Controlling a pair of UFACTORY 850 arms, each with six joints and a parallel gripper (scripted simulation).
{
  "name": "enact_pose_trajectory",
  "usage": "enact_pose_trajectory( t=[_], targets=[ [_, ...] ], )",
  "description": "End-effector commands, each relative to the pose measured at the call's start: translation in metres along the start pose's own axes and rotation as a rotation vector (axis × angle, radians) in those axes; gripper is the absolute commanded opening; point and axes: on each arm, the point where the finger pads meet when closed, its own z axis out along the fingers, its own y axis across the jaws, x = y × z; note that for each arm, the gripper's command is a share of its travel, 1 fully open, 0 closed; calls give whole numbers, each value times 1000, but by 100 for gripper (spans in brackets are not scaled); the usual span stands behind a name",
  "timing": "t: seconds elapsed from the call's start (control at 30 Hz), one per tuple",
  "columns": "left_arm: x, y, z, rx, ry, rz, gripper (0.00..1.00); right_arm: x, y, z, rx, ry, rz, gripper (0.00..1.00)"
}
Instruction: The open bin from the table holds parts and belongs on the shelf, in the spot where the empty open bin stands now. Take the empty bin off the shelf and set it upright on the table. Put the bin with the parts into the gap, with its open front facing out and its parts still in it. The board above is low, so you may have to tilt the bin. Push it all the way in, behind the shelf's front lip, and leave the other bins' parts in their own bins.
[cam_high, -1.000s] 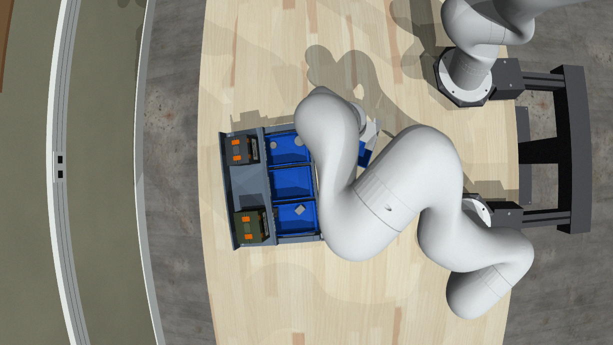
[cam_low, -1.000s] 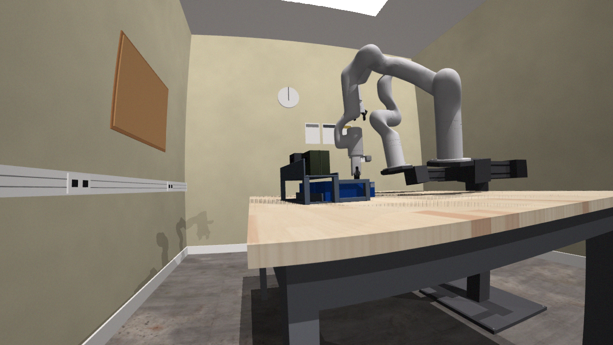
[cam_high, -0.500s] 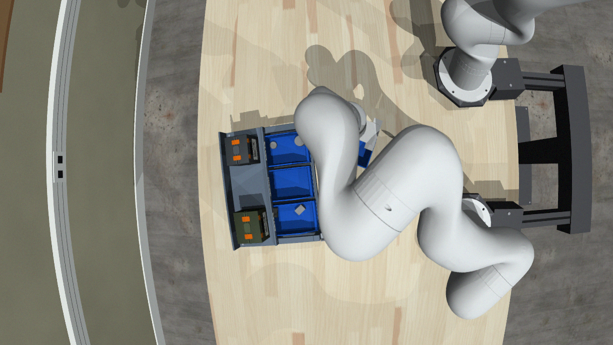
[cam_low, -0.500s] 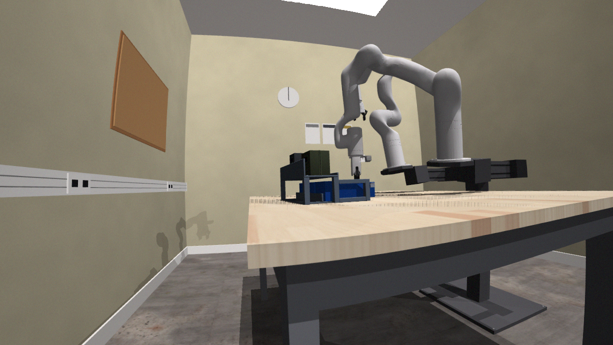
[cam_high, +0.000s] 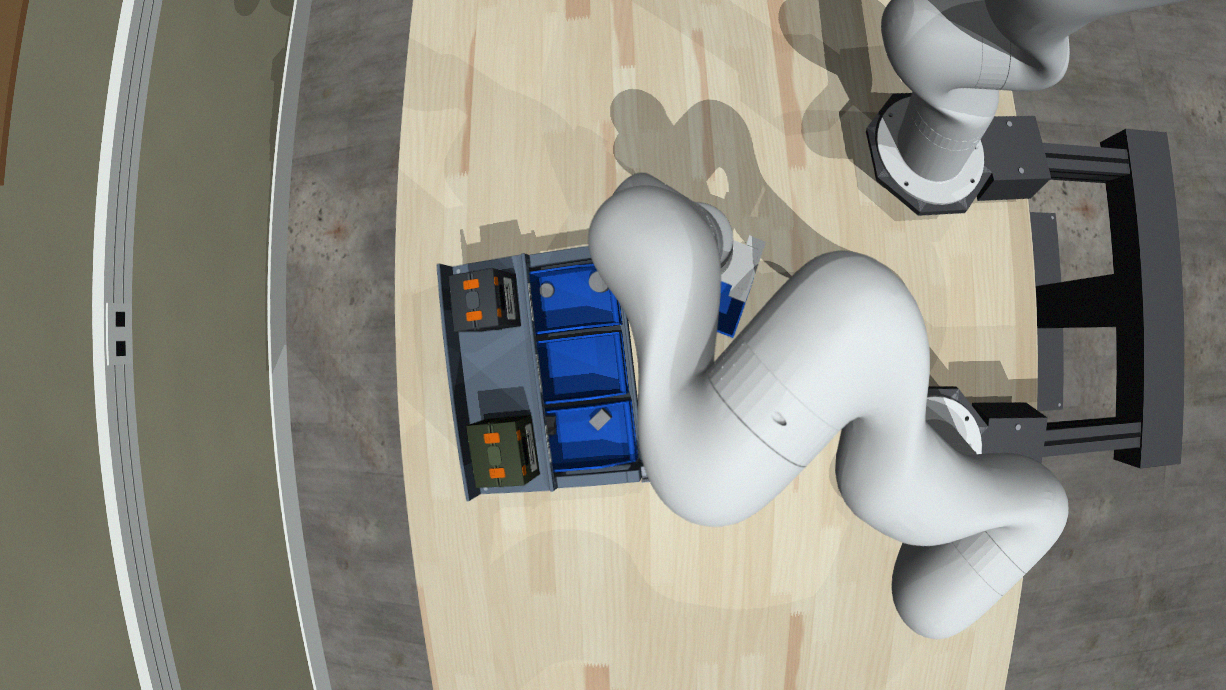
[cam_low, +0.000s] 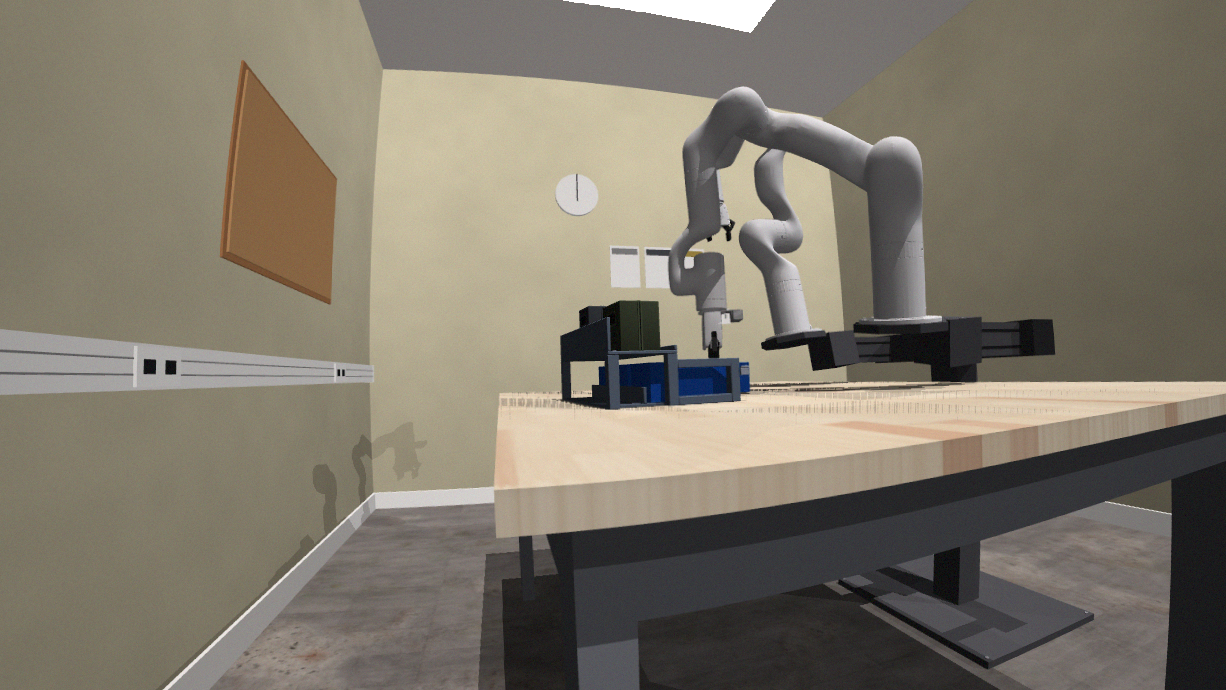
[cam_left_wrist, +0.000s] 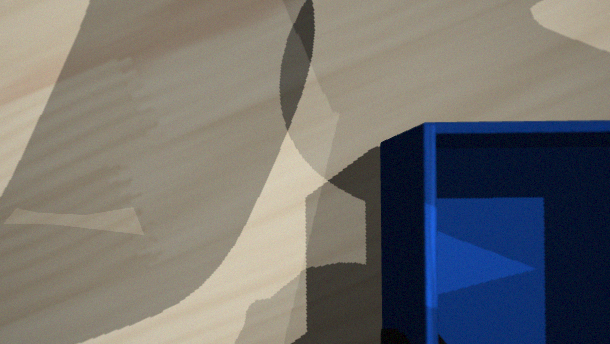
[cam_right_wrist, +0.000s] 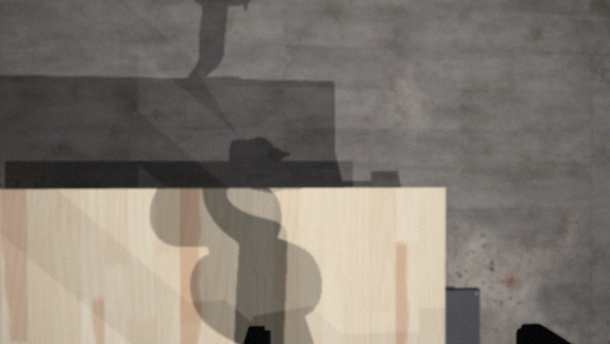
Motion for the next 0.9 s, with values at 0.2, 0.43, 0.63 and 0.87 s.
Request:
enact_pose_trajectory(
  t=[0.2, 0.43, 0.63, 0.87],
  targets=[
    [-1, 0, -18, 0, 0, 0, 0, 0, 0, -1, 0, 2, 0, 100],
    [-1, 0, -32, 0, 0, 0, 0, 0, 0, -1, 0, 2, 0, 100],
    [-1, 0, -50, 0, 0, 0, 0, 0, 0, -1, 0, 2, 0, 100],
    [-1, 0, -69, 0, 0, 0, 0, 0, 0, -1, 0, 2, 0, 100]
  ],
)
